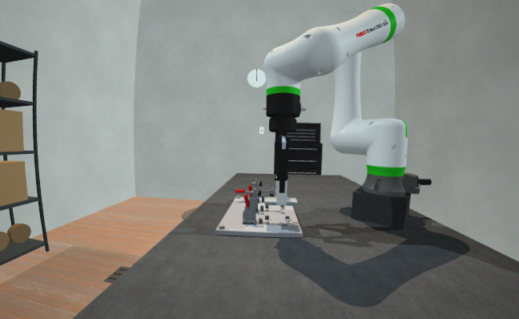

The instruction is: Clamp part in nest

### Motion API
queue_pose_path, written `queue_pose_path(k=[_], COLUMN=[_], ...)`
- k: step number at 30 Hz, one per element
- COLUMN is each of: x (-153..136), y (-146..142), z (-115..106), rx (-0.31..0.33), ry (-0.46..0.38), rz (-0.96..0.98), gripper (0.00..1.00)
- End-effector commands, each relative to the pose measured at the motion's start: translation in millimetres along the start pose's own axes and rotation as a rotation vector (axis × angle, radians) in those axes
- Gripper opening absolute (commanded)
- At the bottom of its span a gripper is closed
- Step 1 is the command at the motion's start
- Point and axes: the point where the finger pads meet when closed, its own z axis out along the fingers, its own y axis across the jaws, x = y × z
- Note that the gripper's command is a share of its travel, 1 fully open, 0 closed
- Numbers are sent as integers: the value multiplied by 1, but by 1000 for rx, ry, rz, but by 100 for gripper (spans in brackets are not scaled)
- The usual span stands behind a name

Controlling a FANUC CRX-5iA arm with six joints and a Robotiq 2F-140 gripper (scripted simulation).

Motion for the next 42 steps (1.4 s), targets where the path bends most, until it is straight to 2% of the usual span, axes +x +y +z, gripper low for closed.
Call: queue_pose_path(k=[1, 42], x=[0, 1], y=[5, 10], z=[0, 1], rx=[1, 1], ry=[0, 0], rz=[0, 0], gripper=[0, 0])
